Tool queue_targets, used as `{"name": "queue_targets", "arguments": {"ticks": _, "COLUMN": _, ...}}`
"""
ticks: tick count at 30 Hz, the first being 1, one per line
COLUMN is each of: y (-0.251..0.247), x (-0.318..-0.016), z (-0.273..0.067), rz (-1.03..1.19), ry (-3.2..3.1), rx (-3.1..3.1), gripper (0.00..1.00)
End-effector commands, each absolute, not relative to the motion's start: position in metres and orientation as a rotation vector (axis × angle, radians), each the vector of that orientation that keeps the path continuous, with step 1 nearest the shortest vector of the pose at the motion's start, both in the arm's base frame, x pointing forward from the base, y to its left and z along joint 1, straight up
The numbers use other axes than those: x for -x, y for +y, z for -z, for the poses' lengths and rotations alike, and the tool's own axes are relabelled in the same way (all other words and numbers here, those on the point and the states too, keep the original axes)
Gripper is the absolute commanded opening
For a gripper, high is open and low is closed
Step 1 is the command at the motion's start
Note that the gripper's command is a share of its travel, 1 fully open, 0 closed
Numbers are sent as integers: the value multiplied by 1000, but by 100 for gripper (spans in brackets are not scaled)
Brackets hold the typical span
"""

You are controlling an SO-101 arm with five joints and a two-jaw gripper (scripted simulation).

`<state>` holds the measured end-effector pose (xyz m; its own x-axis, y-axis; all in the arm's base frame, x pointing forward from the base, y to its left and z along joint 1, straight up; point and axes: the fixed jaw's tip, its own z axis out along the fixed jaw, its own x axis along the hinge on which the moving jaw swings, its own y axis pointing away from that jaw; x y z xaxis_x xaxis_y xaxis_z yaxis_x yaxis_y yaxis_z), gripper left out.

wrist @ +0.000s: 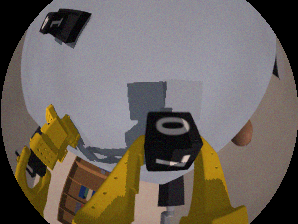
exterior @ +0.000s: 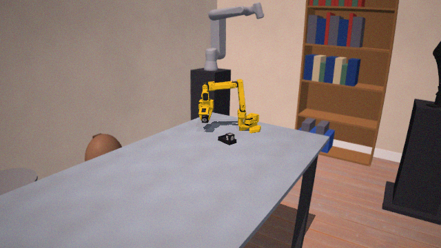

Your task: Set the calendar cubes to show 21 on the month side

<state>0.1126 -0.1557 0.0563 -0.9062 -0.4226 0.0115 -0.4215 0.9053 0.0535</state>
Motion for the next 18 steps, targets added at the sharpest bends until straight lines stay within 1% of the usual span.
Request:
{"name": "queue_targets", "arguments": {"ticks": 1, "y": -161, "x": -118, "z": -69, "rz": -34, "ry": -3077, "rx": -678, "gripper": 0}}
{"name": "queue_targets", "arguments": {"ticks": 18, "y": -134, "x": -94, "z": -65, "rz": -34, "ry": -3034, "rx": -845, "gripper": 0}}
